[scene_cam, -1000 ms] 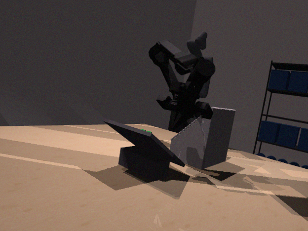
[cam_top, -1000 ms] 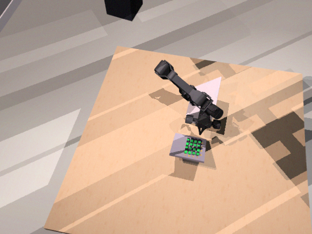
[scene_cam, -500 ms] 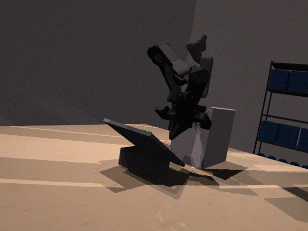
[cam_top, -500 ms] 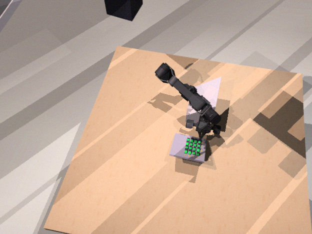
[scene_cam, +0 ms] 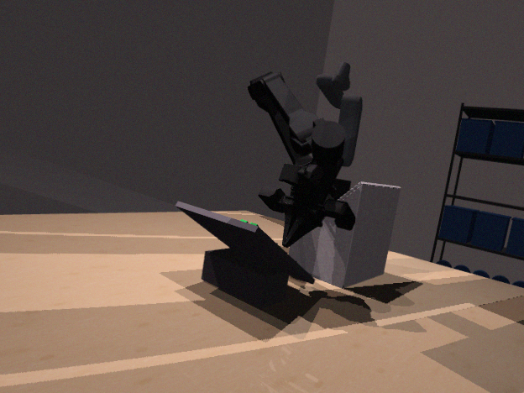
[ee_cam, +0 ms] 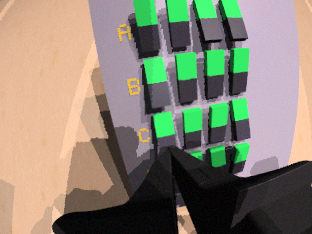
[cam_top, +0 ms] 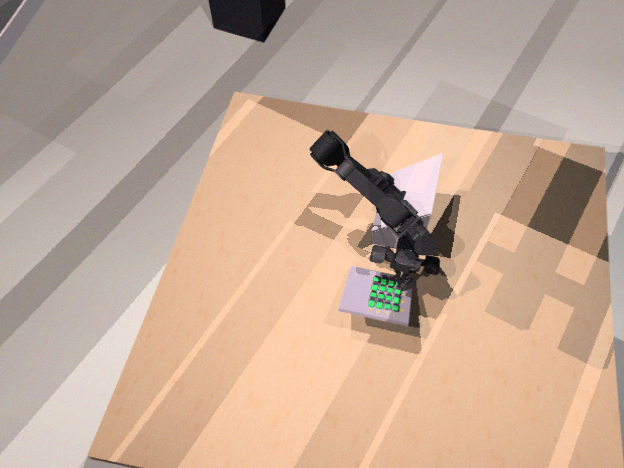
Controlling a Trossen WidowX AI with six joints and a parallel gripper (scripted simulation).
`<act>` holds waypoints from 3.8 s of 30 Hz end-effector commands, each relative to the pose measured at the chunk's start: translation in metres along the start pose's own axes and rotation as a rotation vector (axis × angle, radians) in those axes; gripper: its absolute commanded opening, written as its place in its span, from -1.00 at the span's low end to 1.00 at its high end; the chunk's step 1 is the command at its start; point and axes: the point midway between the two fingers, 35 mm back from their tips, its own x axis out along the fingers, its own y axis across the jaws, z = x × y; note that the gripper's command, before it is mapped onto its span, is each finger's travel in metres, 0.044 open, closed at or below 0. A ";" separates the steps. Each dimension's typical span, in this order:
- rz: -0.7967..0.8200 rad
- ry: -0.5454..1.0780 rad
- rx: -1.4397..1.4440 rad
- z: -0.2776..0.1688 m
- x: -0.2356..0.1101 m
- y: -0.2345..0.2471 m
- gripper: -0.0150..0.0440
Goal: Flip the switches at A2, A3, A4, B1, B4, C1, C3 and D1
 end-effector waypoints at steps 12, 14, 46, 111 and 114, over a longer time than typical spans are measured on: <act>-0.005 0.003 -0.010 -0.002 0.006 -0.001 -0.49; -0.005 0.003 -0.010 -0.002 0.006 -0.001 -0.49; -0.005 0.003 -0.010 -0.002 0.009 -0.001 -0.49; -0.007 0.055 -0.010 0.019 -0.007 -0.044 -0.49; -0.007 0.055 -0.010 0.019 -0.005 -0.044 -0.49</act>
